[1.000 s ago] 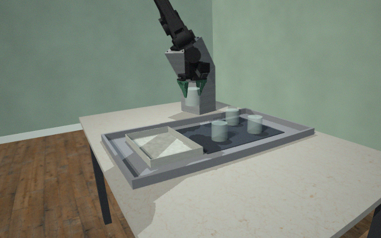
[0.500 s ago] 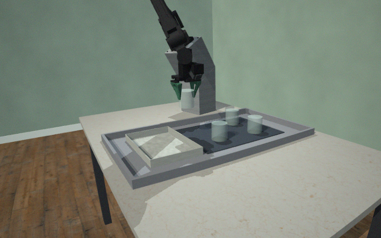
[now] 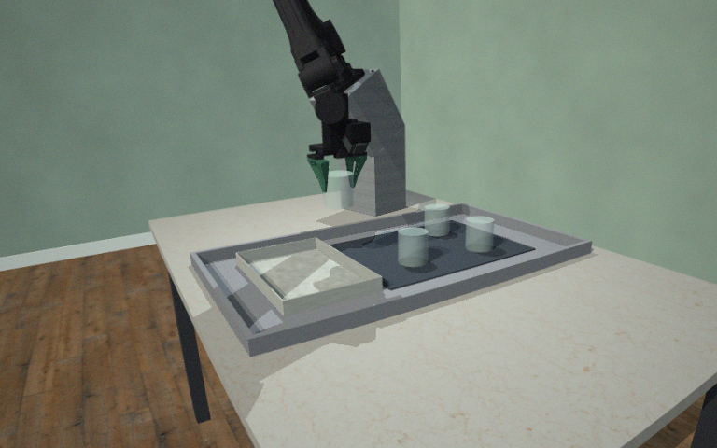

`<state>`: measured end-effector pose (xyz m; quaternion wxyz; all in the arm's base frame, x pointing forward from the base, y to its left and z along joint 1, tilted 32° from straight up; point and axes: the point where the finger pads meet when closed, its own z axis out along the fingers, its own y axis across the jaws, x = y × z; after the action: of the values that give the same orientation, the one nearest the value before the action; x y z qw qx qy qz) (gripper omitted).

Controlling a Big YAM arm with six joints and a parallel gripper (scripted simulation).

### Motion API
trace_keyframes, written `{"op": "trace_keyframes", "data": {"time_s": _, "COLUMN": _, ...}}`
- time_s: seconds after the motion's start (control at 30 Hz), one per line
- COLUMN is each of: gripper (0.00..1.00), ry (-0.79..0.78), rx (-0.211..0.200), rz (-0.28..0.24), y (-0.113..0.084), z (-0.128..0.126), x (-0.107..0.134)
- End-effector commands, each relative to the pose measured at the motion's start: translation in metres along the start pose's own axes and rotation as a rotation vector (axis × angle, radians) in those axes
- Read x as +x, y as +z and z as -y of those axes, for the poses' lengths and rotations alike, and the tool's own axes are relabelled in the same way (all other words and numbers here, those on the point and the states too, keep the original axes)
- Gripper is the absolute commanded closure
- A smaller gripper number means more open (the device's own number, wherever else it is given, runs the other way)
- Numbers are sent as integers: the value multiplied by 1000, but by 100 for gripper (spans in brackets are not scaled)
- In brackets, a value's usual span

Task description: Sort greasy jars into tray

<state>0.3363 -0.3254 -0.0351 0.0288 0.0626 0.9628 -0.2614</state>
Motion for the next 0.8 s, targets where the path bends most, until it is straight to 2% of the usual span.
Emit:
{"op": "trace_keyframes", "data": {"time_s": 0.0, "gripper": 100, "ry": 7, "rx": 20, "rz": 30, "y": -12, "z": 30, "x": -16}}
{"op": "trace_keyframes", "data": {"time_s": 0.77, "gripper": 100, "ry": 7, "rx": 20, "rz": 30, "y": -14, "z": 95, "x": -40}}
